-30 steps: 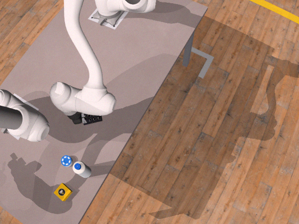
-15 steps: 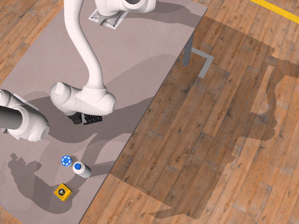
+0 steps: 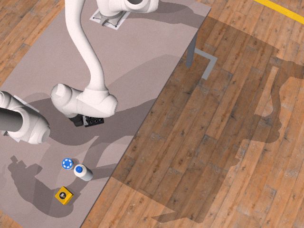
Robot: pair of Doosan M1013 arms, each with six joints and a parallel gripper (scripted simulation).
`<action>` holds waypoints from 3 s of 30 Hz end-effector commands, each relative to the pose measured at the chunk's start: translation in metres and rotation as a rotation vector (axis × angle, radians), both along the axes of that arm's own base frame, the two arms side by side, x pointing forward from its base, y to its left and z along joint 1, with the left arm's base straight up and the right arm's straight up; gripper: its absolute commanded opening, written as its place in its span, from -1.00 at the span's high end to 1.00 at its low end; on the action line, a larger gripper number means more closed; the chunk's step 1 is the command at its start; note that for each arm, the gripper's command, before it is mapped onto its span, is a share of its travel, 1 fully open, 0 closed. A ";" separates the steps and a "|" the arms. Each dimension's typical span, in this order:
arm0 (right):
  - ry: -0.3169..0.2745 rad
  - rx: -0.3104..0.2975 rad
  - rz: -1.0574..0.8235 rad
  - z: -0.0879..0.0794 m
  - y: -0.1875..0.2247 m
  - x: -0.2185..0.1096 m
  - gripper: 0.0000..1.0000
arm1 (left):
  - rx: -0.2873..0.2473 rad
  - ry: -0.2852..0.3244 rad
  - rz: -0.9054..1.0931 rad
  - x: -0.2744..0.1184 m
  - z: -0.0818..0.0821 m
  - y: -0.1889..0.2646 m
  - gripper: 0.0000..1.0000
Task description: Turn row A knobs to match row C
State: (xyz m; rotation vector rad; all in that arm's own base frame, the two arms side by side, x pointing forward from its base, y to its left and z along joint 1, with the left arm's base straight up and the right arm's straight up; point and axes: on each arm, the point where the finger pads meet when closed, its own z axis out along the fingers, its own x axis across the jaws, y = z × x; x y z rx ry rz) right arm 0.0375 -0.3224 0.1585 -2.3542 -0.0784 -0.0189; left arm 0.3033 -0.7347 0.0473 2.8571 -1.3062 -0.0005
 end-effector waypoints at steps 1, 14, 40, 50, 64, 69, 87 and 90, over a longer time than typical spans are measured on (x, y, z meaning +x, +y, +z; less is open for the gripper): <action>0.000 -0.001 0.000 0.000 0.000 0.000 -1.00 | -0.002 -0.001 0.018 0.000 0.001 0.000 0.40; 0.000 -0.001 0.000 0.000 0.000 0.000 -1.00 | -0.002 -0.001 0.134 0.000 0.001 0.000 0.40; 0.000 -0.001 0.000 0.000 0.000 0.000 -1.00 | -0.002 -0.001 0.653 0.000 0.001 0.000 0.40; 0.000 -0.001 0.000 0.000 0.000 0.000 -1.00 | -0.002 0.000 0.869 0.000 0.001 0.000 0.40; 0.000 -0.001 0.000 0.000 0.000 0.000 -1.00 | -0.002 0.000 1.178 0.000 0.001 0.000 0.40; 0.000 -0.001 0.000 0.000 0.000 0.000 -1.00 | -0.002 0.000 1.292 0.000 0.001 0.000 0.40; 0.000 -0.001 0.000 0.000 0.000 0.000 -1.00 | -0.002 0.000 1.548 0.000 0.001 0.000 0.40; 0.000 -0.001 0.000 0.000 0.000 0.000 -1.00 | -0.002 0.000 1.576 0.000 0.001 0.000 0.40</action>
